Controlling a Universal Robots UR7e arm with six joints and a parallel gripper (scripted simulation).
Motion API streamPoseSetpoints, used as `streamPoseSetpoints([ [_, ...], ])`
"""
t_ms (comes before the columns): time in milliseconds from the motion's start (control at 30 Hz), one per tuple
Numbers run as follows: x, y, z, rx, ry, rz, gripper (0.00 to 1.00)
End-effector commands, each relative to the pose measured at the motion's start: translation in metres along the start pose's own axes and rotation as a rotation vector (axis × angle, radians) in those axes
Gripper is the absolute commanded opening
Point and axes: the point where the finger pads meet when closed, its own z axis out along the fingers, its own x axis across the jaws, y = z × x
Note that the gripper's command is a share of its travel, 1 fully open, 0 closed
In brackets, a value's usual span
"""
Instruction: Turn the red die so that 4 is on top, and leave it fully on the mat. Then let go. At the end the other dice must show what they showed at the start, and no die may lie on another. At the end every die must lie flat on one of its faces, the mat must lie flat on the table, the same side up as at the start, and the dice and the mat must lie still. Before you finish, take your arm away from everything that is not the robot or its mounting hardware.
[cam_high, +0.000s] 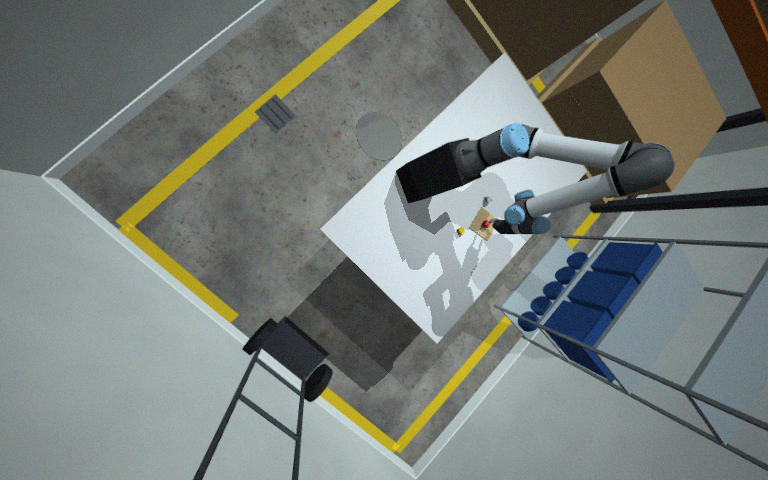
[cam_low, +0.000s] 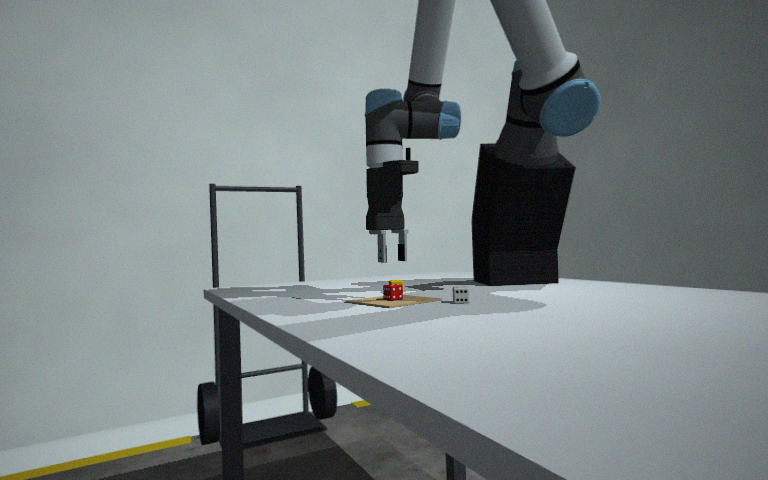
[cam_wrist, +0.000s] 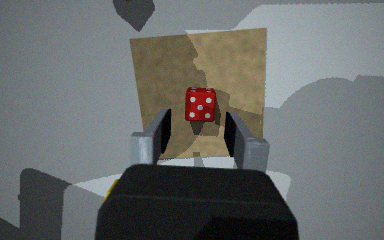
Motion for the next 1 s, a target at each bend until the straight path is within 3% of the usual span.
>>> streamPoseSetpoints([
  [0, -0.0008, -0.001, 0.0011, -0.082, -0.006, -0.001, 0.87],
  [100, -0.0002, -0.0017, 0.0005, -0.146, -0.002, 0.0, 0.87],
  [167, -0.0002, -0.0017, 0.0005, -0.146, -0.002, 0.0, 0.87],
  [300, 0.0012, -0.0025, -0.001, -0.201, 0.007, 0.002, 0.87],
  [733, 0.0006, -0.0027, -0.0001, -0.248, 0.003, 0.003, 0.87],
  [967, -0.0004, -0.0034, 0.0016, -0.373, -0.004, 0.003, 0.87],
])
